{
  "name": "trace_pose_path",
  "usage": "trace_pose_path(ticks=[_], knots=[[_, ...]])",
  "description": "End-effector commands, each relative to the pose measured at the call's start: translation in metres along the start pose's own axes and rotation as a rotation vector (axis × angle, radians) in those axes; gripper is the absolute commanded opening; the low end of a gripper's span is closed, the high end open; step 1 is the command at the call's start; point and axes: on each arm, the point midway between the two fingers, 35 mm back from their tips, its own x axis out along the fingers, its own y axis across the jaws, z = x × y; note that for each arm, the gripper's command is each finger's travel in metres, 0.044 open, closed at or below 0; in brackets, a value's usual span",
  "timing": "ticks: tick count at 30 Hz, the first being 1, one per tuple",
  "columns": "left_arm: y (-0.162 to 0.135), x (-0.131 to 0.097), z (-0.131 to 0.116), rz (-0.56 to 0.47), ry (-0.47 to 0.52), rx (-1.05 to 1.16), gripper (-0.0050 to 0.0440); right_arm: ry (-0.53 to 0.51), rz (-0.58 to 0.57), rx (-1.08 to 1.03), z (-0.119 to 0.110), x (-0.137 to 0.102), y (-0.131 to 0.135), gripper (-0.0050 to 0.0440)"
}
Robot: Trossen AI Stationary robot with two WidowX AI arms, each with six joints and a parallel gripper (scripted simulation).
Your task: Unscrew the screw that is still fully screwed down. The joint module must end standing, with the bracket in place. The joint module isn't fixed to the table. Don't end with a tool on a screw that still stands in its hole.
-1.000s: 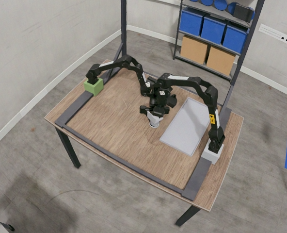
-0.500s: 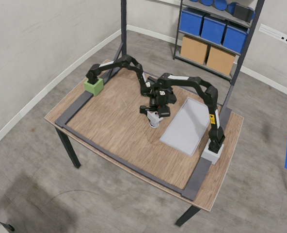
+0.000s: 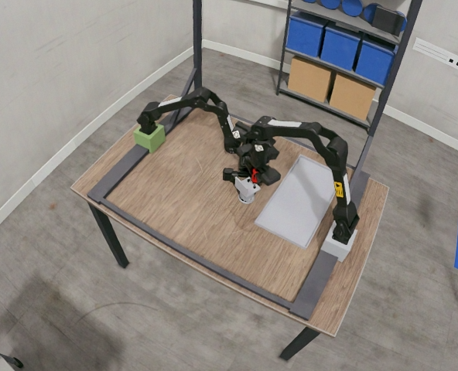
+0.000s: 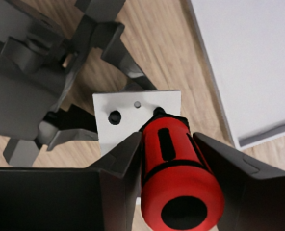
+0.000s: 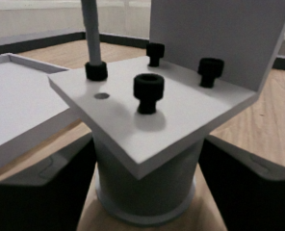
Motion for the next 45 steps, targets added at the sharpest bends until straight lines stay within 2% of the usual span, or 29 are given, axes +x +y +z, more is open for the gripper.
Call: trace_pose_path(ticks=[1,12,17,29,34,45], knots=[[0.0017,-0.0094,-0.0012,0.03,0.011,-0.074,0.013,-0.012,0.0,0.035,0.0146,0.0016,0.0051,0.0245],[0.0015,-0.0095,-0.0013,0.031,0.005,-0.528,0.013,-0.012,0.0,0.035,0.0146,0.0016,0.0051,0.0245],[0.0015,-0.0094,-0.0013,0.031,0.005,-0.528,0.013,-0.012,0.0,0.035,0.0146,0.0016,0.0051,0.0245],[0.0015,-0.0097,-0.0014,0.032,-0.003,-1.024,0.013,-0.012,0.0,0.035,0.0146,0.0016,0.0051,0.0245],[0.0014,-0.0097,-0.0013,0.032,-0.003,-1.024,0.013,-0.012,0.0,0.035,0.0146,0.0016,0.0051,0.0245],[0.0016,-0.01,-0.0014,0.032,-0.011,-1.477,0.013,-0.012,0.0,0.035,0.0146,0.0016,0.0051,0.0245]])
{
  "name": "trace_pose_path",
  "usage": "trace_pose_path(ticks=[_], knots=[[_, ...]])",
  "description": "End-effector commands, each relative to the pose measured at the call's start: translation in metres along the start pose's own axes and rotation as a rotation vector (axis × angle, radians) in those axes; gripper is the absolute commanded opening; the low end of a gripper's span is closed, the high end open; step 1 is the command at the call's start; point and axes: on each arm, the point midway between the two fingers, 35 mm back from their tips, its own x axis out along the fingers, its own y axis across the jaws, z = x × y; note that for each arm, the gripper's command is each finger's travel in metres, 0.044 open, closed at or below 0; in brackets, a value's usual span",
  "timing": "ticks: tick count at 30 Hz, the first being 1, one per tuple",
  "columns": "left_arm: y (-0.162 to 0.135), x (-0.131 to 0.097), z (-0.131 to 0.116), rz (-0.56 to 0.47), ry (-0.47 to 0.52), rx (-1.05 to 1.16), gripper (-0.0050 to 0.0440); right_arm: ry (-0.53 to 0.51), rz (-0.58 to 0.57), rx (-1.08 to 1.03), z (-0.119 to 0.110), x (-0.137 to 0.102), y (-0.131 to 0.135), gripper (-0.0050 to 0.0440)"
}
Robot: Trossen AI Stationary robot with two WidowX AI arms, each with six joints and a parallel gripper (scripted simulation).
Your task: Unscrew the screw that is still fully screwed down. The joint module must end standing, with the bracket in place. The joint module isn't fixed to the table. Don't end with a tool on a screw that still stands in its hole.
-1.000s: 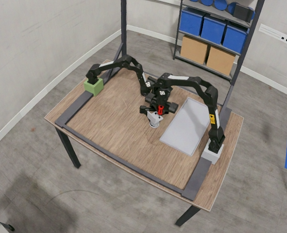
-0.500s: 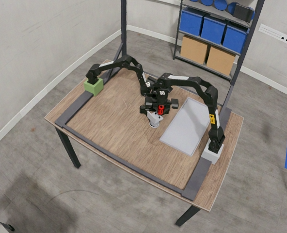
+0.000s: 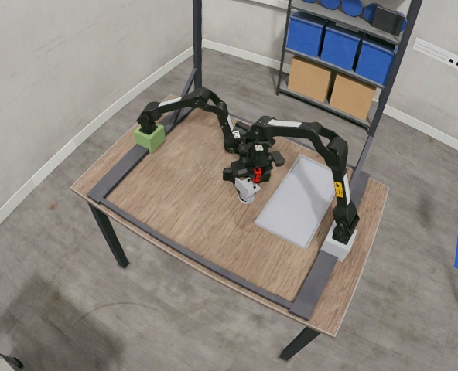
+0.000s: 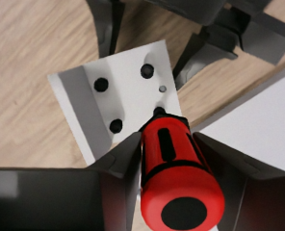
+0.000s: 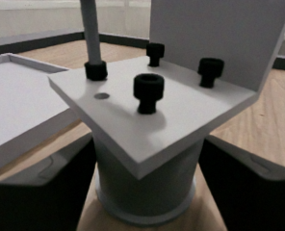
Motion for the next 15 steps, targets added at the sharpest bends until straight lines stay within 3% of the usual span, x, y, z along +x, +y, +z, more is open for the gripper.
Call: trace_pose_path(ticks=[1,6,15], knots=[[0.0013,-0.0097,0.0002,0.015,-0.021,-0.174,0.013,-0.012,0.0,0.035,0.0146,0.0016,0.0051,0.0245],[0.0013,-0.0097,0.0002,0.015,-0.021,-0.173,0.013,-0.012,0.0,0.035,0.0146,0.0016,0.0051,0.0245],[0.0014,-0.0099,0.0003,0.011,-0.024,-0.545,0.013,-0.012,0.0,0.035,0.0146,0.0016,0.0051,0.0245]])
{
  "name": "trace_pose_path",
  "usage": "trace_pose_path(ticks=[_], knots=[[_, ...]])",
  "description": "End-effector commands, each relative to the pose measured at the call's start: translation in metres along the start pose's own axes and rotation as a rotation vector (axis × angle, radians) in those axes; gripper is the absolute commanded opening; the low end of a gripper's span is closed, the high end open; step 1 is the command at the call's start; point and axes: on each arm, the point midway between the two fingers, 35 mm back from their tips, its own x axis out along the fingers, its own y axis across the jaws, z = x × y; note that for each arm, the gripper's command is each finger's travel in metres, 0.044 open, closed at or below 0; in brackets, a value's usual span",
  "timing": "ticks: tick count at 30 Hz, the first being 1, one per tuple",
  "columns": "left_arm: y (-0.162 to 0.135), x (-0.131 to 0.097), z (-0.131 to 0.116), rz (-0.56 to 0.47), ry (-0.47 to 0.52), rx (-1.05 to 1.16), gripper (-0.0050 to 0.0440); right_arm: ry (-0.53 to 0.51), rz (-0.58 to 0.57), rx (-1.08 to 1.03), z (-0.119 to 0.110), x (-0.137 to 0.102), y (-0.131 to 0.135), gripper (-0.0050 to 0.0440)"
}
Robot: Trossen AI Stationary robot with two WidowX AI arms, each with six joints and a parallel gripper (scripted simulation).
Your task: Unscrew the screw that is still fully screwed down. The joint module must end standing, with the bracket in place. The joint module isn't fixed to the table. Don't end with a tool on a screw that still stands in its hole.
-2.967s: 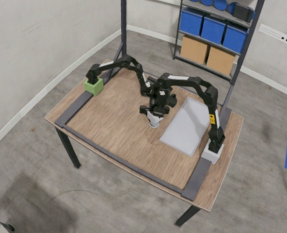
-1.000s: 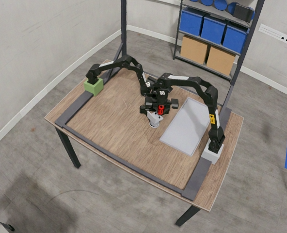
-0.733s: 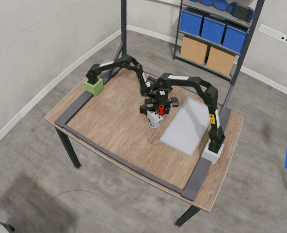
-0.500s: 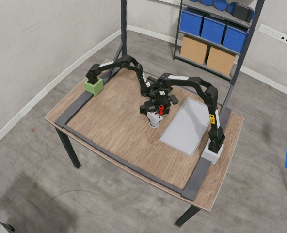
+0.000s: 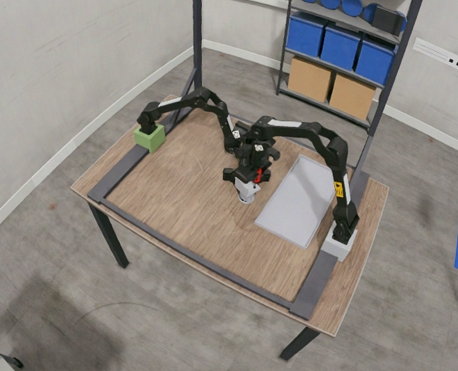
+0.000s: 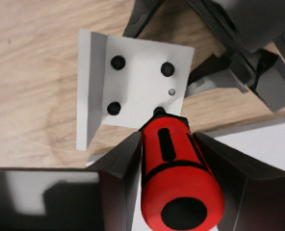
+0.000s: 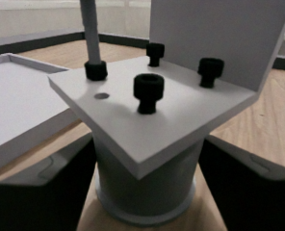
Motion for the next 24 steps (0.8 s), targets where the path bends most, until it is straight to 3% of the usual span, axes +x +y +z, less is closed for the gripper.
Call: trace_pose_path(ticks=[1,8,20,24], knots=[[0.0009,-0.0099,0.0006,0.004,-0.024,-0.17,0.013,-0.012,0.0,0.035,0.0146,0.0016,0.0051,0.0245],[0.0009,-0.0098,0.0006,0.003,-0.024,-0.252,0.013,-0.012,0.0,0.035,0.0146,0.0016,0.0051,0.0245],[0.0009,-0.01,0.0007,-0.003,-0.025,-0.747,0.013,-0.012,0.0,0.035,0.0146,0.0016,0.0051,0.0245],[0.0009,-0.01,0.0007,-0.003,-0.024,-0.747,0.013,-0.012,0.0,0.035,0.0146,0.0016,0.0051,0.0245]])
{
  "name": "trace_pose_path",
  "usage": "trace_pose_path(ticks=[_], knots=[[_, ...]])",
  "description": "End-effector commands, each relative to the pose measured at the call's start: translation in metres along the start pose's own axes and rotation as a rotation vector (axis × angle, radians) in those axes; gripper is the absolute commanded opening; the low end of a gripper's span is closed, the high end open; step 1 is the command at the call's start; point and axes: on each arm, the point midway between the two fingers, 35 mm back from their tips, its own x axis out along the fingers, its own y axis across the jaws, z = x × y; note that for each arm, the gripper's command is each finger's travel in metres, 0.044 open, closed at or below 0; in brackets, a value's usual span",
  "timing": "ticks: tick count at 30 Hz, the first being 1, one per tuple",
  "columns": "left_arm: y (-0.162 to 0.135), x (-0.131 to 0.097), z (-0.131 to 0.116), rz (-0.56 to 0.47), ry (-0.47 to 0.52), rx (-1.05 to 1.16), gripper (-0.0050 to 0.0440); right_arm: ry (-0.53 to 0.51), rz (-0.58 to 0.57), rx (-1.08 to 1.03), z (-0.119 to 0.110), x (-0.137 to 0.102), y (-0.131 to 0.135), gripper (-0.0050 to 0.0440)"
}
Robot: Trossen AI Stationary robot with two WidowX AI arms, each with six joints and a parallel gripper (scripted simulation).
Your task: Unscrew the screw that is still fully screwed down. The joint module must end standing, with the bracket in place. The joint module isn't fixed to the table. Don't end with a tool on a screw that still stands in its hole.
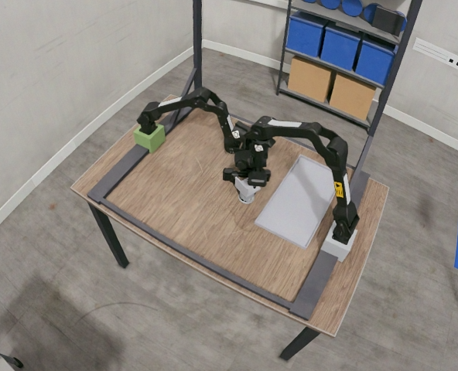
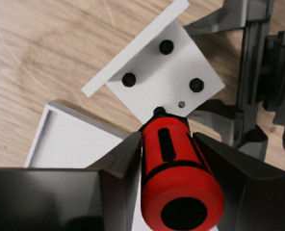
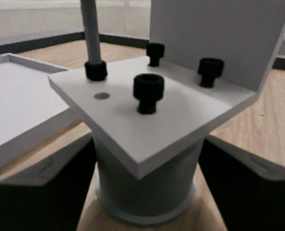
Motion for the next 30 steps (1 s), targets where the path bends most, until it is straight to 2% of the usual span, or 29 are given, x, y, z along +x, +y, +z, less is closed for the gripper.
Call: trace_pose_path(ticks=[1,13,18,30], knots=[[-0.0004,-0.0099,0.0004,-0.009,-0.021,-0.039,0.013,-0.012,0.0,0.035,0.0146,0.0016,0.0051,0.0245],[-0.0004,-0.01,0.0005,-0.014,-0.019,-0.534,0.013,-0.012,0.0,0.035,0.0146,0.0016,0.0051,0.0245],[-0.0005,-0.0099,0.0005,-0.014,-0.018,-0.534,0.013,-0.012,0.0,0.035,0.0146,0.0016,0.0051,0.0245],[-0.0007,-0.01,0.0005,-0.019,-0.015,-1.029,0.013,-0.012,0.0,0.035,0.0146,0.0016,0.0051,0.0245]])
